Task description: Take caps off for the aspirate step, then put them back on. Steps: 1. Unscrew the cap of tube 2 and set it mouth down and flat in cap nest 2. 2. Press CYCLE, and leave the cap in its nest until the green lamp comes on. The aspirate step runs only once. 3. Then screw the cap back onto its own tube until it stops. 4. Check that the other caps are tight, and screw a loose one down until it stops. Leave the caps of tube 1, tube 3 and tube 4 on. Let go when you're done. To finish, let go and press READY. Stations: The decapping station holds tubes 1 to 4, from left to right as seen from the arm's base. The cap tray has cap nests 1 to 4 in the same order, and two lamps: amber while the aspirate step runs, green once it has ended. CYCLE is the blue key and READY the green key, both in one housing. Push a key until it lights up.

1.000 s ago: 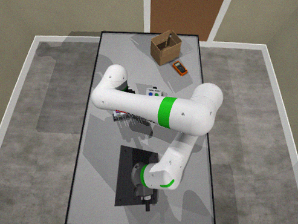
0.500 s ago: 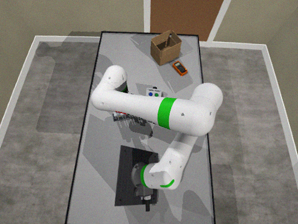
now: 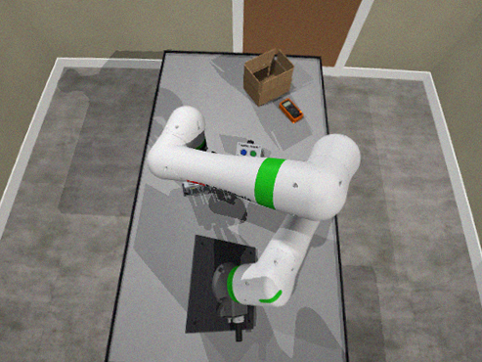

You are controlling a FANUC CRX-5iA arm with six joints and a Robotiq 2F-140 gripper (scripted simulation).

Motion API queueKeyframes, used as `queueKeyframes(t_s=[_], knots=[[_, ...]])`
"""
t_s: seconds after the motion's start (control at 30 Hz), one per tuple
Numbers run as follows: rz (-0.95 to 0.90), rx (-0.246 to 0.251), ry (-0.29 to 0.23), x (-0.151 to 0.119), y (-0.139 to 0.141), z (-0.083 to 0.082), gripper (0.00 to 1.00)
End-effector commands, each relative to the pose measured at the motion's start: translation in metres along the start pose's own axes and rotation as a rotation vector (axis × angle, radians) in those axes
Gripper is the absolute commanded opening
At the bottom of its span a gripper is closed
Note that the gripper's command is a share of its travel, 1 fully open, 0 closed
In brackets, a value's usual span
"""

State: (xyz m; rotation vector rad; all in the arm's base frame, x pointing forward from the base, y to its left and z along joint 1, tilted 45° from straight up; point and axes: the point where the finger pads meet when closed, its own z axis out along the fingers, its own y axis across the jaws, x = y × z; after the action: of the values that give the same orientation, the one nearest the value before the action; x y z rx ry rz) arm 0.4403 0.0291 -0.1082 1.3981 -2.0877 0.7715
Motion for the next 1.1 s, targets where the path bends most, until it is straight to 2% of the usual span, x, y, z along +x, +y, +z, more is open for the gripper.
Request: queueKeyframes(t_s=[0.0,0.07,0.13,0.57,0.83,0.87,1.07], knots=[[-0.245,0.001,-0.001,-0.0005,-0.0004,-0.0013,0.41],[-0.245,0.001,-0.001,-0.0005,-0.0004,-0.0013,0.41],[-0.390,0.002,-0.001,-0.0005,-0.0004,-0.0013,0.41],[-1.006,0.003,0.000,-0.0005,-0.0004,-0.0013,0.41],[-1.042,0.002,-0.001,-0.0004,-0.0004,-0.0013,0.41],[-1.042,0.002,-0.001,-0.0004,-0.0004,-0.0013,0.30],[-1.042,0.002,-0.001,-0.0005,-0.0004,-0.0013,0.30]])
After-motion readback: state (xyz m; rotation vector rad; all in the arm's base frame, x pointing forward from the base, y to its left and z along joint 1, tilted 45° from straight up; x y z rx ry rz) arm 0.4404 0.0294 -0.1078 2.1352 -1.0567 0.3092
